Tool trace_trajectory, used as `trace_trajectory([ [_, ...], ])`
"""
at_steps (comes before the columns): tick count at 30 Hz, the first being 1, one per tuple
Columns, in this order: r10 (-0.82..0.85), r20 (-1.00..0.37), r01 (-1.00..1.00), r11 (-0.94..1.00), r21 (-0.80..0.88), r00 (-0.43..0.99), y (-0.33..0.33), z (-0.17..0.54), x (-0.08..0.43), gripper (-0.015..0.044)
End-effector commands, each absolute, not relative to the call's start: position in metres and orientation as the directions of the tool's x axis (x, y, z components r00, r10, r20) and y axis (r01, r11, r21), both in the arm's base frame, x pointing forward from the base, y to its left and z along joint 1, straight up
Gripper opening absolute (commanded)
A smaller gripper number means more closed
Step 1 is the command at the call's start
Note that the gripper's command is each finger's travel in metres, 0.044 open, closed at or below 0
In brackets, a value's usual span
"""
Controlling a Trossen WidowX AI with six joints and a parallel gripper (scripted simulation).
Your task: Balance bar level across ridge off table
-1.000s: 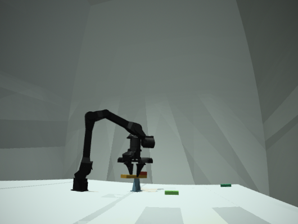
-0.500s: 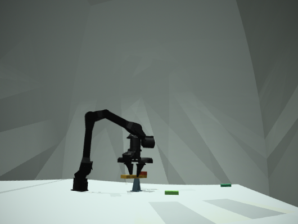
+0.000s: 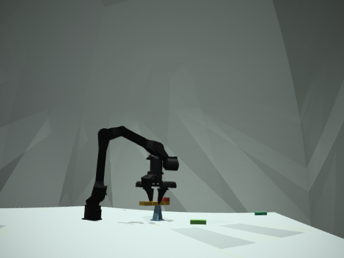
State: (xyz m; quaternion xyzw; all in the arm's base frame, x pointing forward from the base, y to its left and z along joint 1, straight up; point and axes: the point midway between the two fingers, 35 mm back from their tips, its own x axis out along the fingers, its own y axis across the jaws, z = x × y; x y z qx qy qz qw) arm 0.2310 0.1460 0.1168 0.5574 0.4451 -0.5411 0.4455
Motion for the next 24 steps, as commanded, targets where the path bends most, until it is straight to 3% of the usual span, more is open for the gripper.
trace_trajectory([
  [1,0.014,-1.000,0.978,-0.207,0.015,0.018,0.146,0.117,0.231,0.0185],
  [2,0.014,-1.000,0.978,-0.207,0.015,0.018,0.146,0.117,0.231,0.0185],
  [12,0.014,-1.000,0.978,-0.207,0.015,0.018,0.146,0.117,0.231,0.0440],
  [16,0.014,-1.000,0.978,-0.207,0.015,0.019,0.147,0.124,0.232,0.0440],
  [24,0.017,-1.000,0.978,-0.207,0.020,0.024,0.145,0.210,0.230,0.0440],
])
